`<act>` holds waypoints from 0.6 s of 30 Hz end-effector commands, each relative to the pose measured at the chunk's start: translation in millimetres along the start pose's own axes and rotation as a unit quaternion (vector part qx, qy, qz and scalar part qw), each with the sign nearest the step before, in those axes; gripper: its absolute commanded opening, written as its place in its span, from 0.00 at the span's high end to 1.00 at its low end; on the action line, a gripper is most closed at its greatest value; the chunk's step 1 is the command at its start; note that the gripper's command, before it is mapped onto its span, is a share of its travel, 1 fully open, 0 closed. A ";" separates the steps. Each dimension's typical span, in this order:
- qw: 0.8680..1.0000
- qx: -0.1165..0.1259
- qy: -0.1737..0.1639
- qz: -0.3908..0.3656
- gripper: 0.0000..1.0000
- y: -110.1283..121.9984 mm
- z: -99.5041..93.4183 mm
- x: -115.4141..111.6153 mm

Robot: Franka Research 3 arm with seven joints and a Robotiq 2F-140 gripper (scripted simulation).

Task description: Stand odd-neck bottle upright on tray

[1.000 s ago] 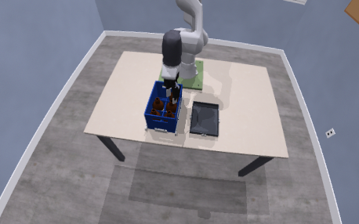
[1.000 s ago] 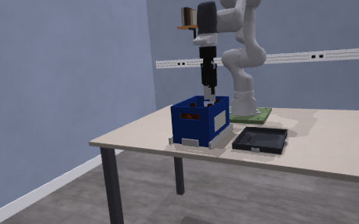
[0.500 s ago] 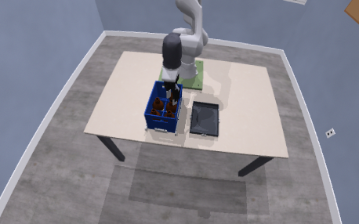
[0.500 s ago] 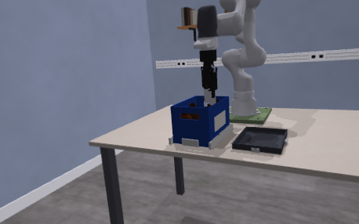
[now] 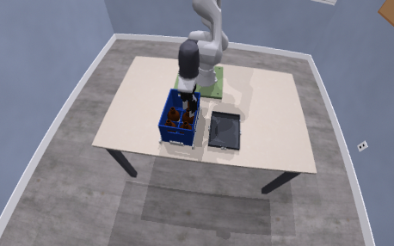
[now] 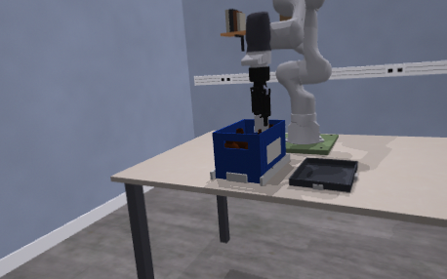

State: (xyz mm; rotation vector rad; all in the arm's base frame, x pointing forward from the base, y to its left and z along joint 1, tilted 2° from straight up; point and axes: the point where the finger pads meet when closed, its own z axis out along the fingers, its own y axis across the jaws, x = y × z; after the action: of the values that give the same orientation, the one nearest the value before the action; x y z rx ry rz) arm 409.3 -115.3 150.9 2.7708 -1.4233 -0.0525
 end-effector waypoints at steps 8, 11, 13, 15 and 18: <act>1.000 0.004 0.003 0.004 0.56 -1.3 5.6 2.9; 1.000 0.004 0.003 0.004 0.56 -1.3 6.3 2.9; 1.000 0.004 0.003 0.004 0.56 -1.3 6.5 2.9; 1.000 0.004 0.003 0.004 0.56 -1.3 6.6 2.9; 1.000 0.004 0.003 0.004 0.56 -1.3 6.6 2.9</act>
State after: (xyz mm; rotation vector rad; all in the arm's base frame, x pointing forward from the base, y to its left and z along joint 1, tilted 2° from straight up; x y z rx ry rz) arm 411.1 -115.9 145.3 2.7719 -1.4251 -0.0430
